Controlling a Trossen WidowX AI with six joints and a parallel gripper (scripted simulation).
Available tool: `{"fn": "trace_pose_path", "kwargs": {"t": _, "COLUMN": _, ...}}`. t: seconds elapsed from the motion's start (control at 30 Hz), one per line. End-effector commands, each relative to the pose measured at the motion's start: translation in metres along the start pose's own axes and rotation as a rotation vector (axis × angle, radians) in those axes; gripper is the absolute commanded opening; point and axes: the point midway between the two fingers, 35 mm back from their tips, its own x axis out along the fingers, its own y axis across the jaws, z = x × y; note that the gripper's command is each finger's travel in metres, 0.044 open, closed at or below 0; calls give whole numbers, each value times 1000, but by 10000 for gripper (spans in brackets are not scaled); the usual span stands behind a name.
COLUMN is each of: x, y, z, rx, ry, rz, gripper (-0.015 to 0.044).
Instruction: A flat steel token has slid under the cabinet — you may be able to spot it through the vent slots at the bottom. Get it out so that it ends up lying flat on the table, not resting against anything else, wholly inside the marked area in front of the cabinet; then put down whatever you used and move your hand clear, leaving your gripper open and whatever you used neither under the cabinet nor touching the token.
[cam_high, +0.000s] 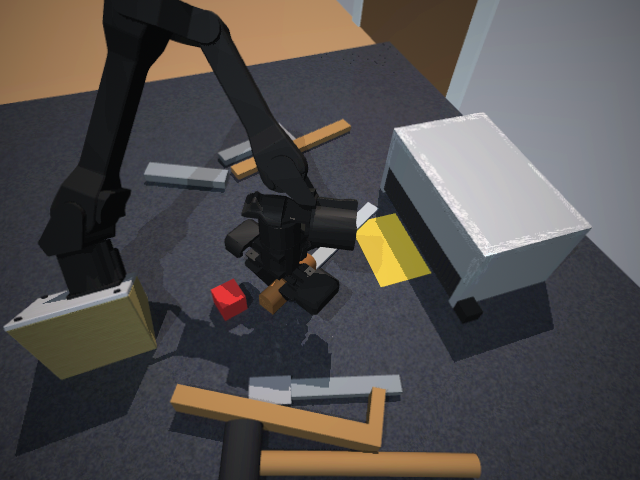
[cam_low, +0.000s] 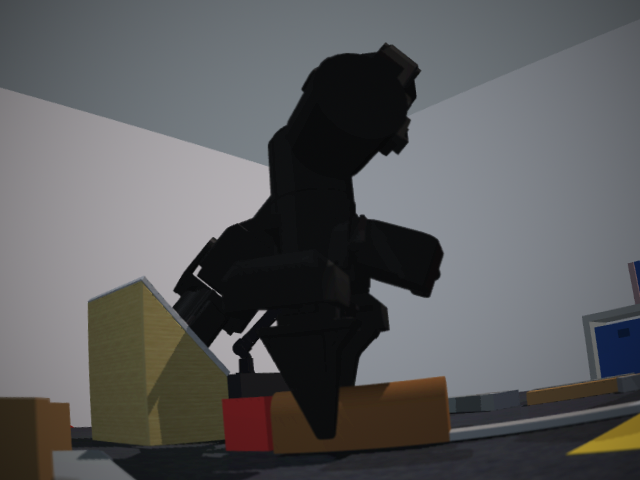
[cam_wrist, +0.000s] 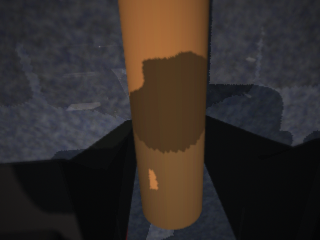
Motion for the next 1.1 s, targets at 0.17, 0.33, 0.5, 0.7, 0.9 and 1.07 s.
{"fn": "trace_pose_path", "kwargs": {"t": 0.17, "x": -2, "y": -12, "z": -7, "rx": 4, "ry": -2, "rz": -6, "gripper": 0}}
{"fn": "trace_pose_path", "kwargs": {"t": 0.33, "x": -2, "y": -17, "z": -11, "rx": 4, "ry": -1, "rz": -7, "gripper": 0}}
{"fn": "trace_pose_path", "kwargs": {"t": 0.5, "x": -2, "y": -22, "z": -15, "rx": 4, "ry": -1, "rz": -7, "gripper": 0}}
{"fn": "trace_pose_path", "kwargs": {"t": 0.7, "x": -2, "y": -27, "z": -20, "rx": 4, "ry": -1, "rz": -8, "gripper": 0}}
{"fn": "trace_pose_path", "kwargs": {"t": 0.9, "x": -2, "y": -33, "z": -24, "rx": 3, "ry": -1, "rz": -8, "gripper": 0}}
{"fn": "trace_pose_path", "kwargs": {"t": 1.07, "x": -2, "y": -38, "z": -28, "rx": 3, "ry": -1, "rz": -8, "gripper": 0}}
